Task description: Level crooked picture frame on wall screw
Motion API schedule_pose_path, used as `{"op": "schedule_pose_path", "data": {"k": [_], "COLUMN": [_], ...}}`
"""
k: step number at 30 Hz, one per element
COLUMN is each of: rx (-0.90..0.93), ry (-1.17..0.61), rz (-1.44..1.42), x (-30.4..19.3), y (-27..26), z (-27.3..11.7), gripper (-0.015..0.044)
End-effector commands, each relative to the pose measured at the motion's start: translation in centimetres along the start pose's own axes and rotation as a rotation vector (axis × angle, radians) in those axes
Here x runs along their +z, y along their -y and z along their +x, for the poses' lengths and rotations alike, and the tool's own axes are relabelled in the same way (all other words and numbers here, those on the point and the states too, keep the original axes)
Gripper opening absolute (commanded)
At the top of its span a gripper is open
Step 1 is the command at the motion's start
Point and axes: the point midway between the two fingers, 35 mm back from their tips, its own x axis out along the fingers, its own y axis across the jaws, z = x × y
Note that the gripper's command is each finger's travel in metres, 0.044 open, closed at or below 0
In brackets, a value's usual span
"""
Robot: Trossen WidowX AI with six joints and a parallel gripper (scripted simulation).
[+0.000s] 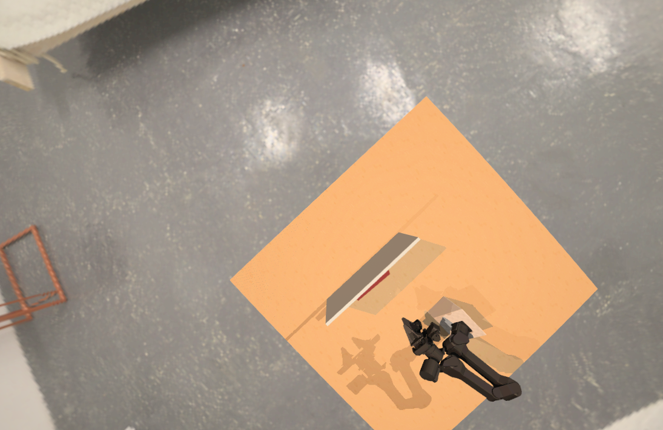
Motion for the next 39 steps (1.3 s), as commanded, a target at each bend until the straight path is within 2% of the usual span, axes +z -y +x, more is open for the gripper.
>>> {"op": "schedule_pose_path", "data": {"k": [1,18,39], "rx": [0.002,0.0,0.003], "ry": [0.004,0.0,0.003], "rz": [0.003,0.0,0.003], "x": [0.1,0.0,0.5], "y": [0.0,0.0,4.2], "z": [0.0,0.1,6.5], "gripper": [0.026,0.026,0.026]}}
